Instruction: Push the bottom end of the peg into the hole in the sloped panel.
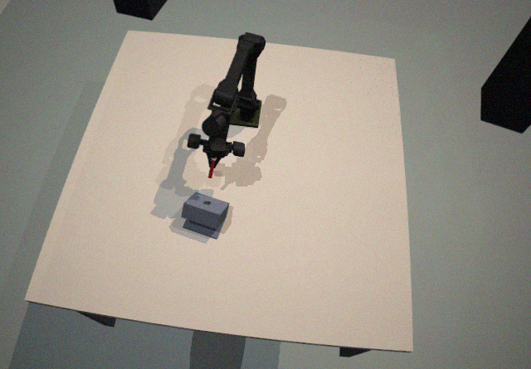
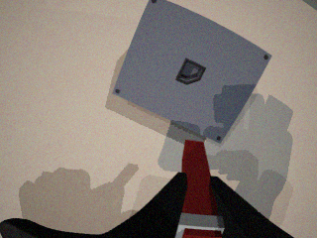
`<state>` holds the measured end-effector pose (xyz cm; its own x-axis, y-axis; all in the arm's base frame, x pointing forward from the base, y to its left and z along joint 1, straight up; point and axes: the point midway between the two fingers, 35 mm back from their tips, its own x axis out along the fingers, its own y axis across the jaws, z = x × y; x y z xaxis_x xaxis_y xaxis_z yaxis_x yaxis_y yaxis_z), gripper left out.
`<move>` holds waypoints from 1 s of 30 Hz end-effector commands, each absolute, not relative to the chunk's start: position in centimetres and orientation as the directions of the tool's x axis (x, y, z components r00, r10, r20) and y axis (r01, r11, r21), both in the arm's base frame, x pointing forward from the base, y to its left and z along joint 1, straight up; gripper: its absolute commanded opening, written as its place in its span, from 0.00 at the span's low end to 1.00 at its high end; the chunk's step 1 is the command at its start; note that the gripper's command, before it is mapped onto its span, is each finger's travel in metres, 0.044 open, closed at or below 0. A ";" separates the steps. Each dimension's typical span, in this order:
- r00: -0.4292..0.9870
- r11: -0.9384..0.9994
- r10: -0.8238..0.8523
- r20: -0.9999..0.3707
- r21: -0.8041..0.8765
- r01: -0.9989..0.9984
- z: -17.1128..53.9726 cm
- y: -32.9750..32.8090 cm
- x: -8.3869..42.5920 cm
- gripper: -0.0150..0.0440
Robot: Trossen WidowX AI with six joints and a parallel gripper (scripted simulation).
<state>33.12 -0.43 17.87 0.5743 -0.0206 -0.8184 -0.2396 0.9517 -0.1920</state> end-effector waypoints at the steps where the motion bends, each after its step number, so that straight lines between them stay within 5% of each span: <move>1: 0.595 0.964 -0.021 -0.804 -0.174 -0.201 18.1 -0.3 33.1 0.25; 30: 0.669 0.998 -0.005 -0.743 -0.050 -0.048 16.6 0.7 36.6 0.25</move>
<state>36.14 0.59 17.21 0.6655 -0.0037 -0.7464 -0.0709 0.9952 -0.0681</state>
